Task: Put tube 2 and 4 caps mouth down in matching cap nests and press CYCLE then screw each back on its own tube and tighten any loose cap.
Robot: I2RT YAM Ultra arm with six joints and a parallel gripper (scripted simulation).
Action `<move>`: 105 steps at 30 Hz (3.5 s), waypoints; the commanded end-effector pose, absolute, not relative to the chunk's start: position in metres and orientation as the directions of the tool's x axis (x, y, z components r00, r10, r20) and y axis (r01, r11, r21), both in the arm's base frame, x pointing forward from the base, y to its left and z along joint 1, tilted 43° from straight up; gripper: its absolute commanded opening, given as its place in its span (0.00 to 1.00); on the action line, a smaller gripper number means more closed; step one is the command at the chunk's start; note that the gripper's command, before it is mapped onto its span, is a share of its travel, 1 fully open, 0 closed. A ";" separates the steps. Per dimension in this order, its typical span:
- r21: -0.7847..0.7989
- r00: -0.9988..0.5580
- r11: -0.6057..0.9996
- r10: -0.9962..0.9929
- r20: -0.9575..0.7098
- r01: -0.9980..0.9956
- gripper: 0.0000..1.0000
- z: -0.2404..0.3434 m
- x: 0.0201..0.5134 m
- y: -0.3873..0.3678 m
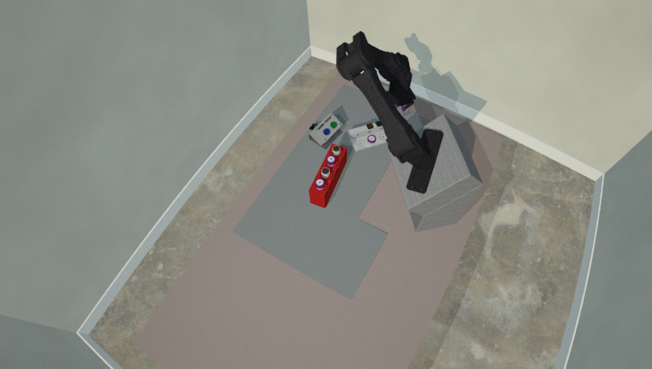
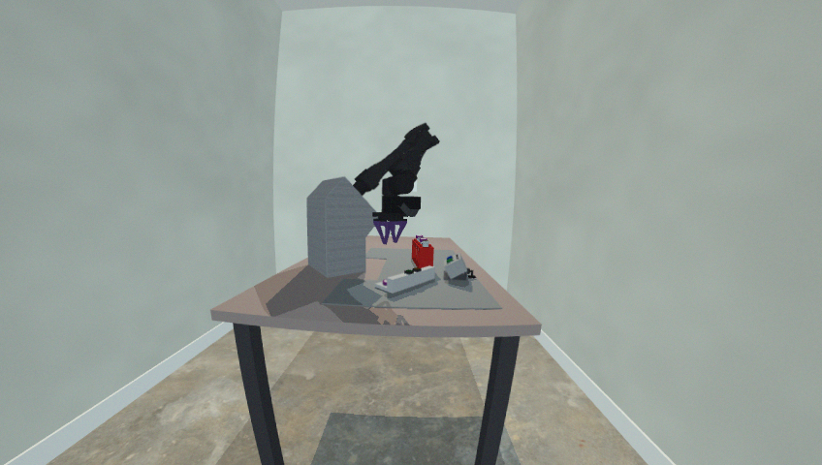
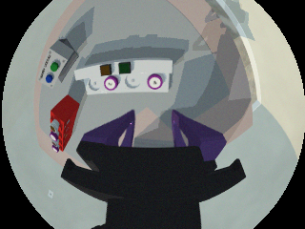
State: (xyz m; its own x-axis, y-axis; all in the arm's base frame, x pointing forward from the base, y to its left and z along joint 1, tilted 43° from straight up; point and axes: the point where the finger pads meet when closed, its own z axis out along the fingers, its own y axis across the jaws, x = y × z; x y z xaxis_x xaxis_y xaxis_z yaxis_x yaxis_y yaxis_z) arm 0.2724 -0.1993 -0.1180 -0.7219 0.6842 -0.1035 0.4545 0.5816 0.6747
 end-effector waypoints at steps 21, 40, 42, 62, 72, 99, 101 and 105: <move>0.674 -0.719 0.581 0.687 -0.105 0.456 0.47 -0.115 0.269 -0.203; 0.674 -0.719 0.581 0.687 -0.105 0.456 0.47 -0.115 0.269 -0.203; 0.674 -0.719 0.581 0.687 -0.105 0.456 0.47 -0.115 0.269 -0.203; 0.674 -0.719 0.581 0.687 -0.105 0.456 0.47 -0.115 0.269 -0.203; 0.674 -0.719 0.581 0.687 -0.105 0.456 0.47 -0.115 0.269 -0.203; 0.545 -0.849 0.837 0.328 -0.415 0.057 0.00 -0.017 0.395 -0.110; 0.545 -0.849 0.837 0.328 -0.415 0.057 0.00 -0.008 0.406 -0.102; 0.545 -0.848 0.836 0.328 -0.415 0.057 0.00 0.001 0.417 -0.093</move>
State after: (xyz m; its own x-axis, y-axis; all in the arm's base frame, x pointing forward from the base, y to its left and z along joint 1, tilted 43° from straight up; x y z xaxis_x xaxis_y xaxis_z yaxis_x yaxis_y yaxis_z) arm 0.4090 -0.0876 -0.0091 -0.8603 0.2780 -0.4273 0.0033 0.8413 0.5406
